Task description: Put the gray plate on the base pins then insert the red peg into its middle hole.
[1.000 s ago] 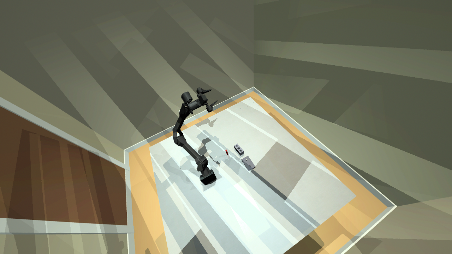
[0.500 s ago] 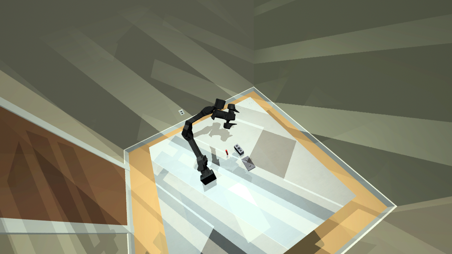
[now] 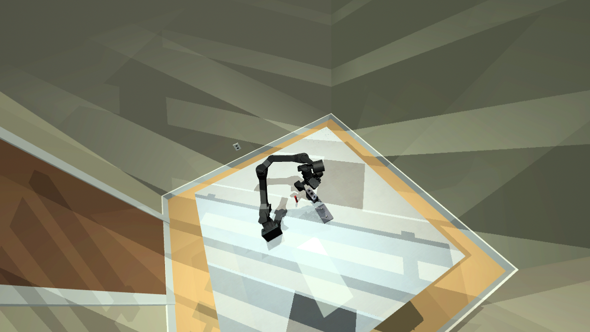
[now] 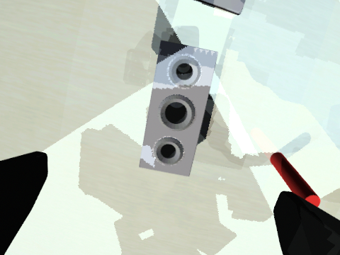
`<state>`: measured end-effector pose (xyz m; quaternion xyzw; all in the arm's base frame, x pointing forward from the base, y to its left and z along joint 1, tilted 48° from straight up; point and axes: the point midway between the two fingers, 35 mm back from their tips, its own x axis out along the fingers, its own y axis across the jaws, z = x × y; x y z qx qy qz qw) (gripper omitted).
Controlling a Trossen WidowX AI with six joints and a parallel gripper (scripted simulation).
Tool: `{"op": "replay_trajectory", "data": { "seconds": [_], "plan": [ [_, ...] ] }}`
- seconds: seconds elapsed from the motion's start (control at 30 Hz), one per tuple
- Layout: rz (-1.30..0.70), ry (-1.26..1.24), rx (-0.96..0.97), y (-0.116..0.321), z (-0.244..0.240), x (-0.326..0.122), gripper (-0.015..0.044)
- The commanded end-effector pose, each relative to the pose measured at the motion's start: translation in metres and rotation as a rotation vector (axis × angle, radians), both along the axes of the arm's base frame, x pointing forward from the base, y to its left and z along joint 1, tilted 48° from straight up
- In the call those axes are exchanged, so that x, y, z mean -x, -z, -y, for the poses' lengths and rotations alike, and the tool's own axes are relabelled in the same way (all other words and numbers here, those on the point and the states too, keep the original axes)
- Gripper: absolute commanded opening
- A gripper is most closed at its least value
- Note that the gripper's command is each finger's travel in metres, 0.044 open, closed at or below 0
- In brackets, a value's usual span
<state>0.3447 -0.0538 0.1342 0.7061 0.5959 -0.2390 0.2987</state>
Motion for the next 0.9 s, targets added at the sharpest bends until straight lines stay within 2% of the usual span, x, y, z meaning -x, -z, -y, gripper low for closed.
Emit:
{"op": "replay_trajectory", "data": {
  "seconds": [0.0,0.1,0.27,0.87],
  "plan": [
    [-0.038,-0.019,-0.033,0.005,-0.005,0.004,0.0440],
    [-0.038,-0.018,-0.032,0.011,-0.010,0.002,0.0440],
    [-0.036,-0.019,-0.035,0.047,-0.050,-0.005,0.0440],
    [-0.035,-0.019,-0.036,0.067,-0.068,-0.012,0.0440]
  ]
}}
